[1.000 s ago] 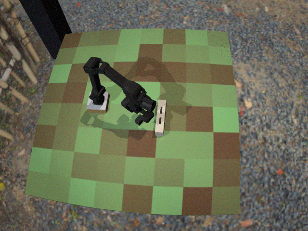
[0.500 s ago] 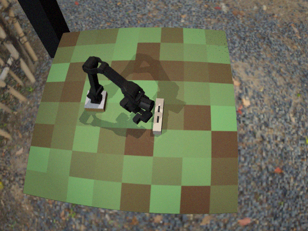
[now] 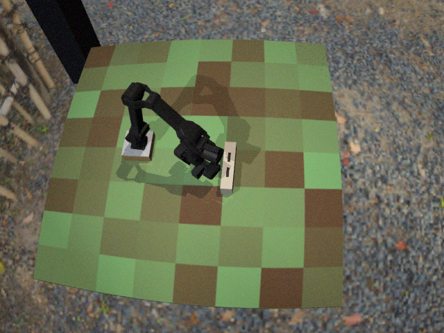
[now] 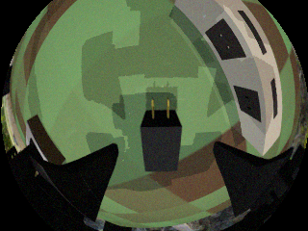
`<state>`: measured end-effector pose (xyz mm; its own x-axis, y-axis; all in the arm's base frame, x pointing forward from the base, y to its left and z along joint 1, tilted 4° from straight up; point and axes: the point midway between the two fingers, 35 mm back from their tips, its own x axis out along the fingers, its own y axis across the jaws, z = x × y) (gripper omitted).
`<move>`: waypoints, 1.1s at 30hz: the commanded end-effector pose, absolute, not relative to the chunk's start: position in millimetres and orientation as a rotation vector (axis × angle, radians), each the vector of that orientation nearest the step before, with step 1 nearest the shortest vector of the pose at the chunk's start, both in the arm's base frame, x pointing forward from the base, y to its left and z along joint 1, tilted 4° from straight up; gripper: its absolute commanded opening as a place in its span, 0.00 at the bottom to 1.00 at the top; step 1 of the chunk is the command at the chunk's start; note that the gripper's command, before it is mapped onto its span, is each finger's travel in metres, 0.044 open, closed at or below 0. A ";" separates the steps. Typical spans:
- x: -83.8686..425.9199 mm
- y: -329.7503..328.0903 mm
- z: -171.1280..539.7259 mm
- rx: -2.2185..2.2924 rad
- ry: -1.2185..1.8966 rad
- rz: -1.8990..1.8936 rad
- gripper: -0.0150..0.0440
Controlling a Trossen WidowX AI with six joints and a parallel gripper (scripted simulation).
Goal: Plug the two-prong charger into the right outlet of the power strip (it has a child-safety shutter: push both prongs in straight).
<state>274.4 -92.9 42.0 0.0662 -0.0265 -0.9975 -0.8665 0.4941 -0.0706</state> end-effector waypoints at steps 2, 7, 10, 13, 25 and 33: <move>271.8 -91.9 28.7 -0.852 1.380 0.776 1.00; 271.9 -91.4 20.7 -0.852 1.380 0.776 1.00; 271.9 -91.1 15.9 -0.852 1.380 0.776 1.00; 271.8 -90.9 13.6 -0.852 1.380 0.776 1.00; 273.8 -91.1 16.7 -0.857 1.370 0.775 0.82; 273.8 -91.1 16.7 -0.857 1.370 0.775 0.47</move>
<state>273.7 -91.0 16.4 0.0581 -0.0236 -0.9980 -0.8679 0.4929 -0.0622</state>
